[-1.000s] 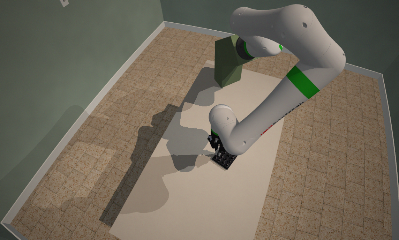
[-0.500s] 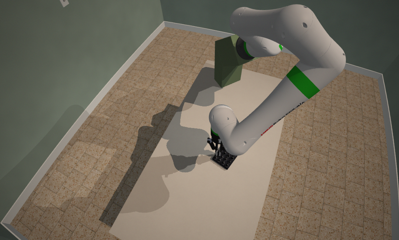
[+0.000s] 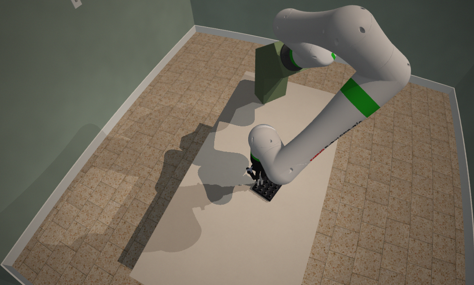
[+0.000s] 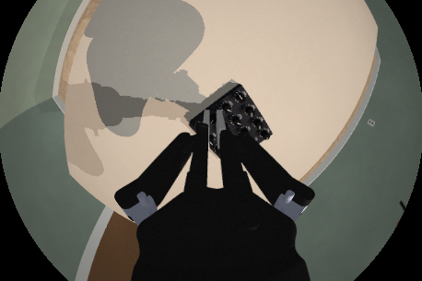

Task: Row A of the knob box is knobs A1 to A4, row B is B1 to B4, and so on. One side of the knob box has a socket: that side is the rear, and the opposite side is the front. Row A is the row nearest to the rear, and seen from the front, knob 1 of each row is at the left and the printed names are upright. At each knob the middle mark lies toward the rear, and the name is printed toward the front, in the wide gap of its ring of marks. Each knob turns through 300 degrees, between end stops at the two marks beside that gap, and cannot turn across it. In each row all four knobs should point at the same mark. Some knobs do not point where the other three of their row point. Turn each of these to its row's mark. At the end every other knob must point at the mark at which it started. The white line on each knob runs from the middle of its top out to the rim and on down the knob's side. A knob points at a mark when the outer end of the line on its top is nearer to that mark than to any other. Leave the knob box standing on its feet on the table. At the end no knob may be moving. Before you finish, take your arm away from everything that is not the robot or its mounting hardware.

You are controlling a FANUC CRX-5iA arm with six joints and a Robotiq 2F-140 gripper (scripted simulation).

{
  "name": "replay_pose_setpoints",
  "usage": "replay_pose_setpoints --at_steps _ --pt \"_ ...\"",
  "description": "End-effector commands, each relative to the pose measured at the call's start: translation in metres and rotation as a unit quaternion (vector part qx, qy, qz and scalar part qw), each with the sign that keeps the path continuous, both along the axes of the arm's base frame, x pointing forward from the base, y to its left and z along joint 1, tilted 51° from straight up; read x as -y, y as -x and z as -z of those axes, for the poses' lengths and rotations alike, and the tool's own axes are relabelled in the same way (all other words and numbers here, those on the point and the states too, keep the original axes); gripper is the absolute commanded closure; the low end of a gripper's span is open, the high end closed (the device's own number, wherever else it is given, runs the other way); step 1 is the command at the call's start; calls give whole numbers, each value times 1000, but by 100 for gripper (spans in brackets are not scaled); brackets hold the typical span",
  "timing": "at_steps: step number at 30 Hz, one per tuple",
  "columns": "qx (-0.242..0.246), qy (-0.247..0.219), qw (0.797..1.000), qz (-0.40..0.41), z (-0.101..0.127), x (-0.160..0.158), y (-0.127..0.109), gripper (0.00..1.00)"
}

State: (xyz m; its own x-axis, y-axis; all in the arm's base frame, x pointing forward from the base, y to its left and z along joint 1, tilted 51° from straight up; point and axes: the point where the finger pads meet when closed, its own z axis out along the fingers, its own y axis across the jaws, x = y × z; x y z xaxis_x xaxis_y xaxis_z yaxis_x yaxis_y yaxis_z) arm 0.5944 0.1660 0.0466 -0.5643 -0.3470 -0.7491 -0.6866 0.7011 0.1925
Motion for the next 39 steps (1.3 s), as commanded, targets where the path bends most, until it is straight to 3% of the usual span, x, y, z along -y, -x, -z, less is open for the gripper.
replay_pose_setpoints --at_steps 1,23,39 --pt "36 22 998 -34 0 0 0 95" --pt "167 118 965 -166 0 0 0 95" --pt "205 146 946 -205 0 0 0 95"
